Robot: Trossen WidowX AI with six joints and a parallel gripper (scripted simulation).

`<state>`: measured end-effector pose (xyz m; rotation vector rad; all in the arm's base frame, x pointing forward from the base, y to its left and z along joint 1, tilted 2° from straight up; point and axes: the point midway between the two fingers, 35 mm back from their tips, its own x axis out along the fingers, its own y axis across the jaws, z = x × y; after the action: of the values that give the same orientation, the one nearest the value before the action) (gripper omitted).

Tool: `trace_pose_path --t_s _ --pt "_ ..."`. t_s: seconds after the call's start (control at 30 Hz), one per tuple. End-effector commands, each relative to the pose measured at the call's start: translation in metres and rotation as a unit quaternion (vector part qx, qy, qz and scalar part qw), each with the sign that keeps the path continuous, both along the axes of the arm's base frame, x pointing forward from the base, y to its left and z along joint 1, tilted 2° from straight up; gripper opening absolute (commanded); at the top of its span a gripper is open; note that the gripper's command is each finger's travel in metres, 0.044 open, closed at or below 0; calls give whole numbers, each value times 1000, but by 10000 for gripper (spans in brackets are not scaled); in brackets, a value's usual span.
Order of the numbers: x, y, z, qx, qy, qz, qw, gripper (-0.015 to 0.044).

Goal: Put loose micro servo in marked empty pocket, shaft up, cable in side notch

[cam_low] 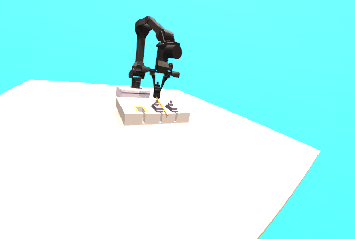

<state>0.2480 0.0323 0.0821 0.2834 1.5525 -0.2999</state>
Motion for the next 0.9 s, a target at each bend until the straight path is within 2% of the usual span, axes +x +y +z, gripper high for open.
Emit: trace_pose_path --t_s 0.0,0.7,0.87 --pt "-1 -13 1 -2 -1 -1 1000 0" --pt "-7 -101 3 -5 -1 -1 1000 0" --pt "-8 -107 3 -6 0 6 1000 0"
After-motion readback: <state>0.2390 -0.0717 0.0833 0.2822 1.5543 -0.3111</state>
